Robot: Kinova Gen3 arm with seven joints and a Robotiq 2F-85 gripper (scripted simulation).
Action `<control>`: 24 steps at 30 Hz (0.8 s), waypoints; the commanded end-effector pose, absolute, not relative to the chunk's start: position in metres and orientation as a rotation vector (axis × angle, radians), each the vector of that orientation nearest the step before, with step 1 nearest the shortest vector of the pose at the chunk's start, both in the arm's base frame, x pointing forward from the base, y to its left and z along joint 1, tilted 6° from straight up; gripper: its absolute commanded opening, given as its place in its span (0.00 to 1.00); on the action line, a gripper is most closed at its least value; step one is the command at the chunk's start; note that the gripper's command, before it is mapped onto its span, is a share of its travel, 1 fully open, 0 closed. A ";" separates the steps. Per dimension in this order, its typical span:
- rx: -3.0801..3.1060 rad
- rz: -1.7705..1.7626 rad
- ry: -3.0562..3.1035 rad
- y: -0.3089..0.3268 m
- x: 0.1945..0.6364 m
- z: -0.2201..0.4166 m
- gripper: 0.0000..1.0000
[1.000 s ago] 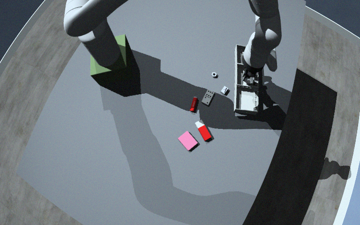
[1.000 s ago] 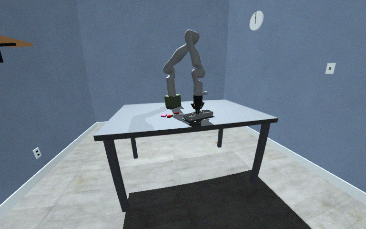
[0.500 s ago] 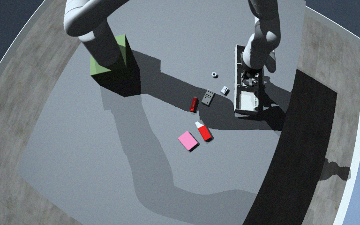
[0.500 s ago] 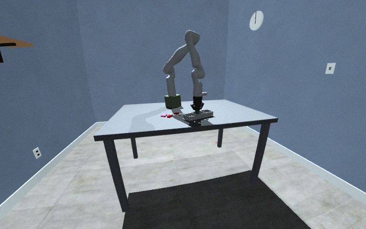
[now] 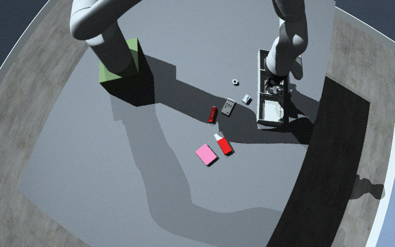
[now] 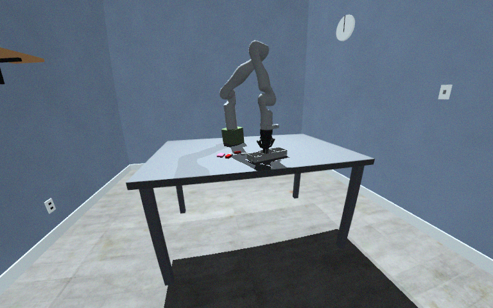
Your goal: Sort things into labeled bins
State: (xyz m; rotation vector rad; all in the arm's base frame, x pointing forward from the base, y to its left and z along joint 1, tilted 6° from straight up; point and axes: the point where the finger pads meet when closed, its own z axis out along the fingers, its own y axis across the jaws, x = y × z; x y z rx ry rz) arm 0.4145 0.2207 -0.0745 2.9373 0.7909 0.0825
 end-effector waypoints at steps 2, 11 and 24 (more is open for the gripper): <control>2.939 0.085 0.790 0.221 0.416 -0.075 0.09; 2.939 0.085 0.790 0.221 0.416 -0.075 0.09; 2.938 0.080 0.787 0.220 0.415 -0.068 0.09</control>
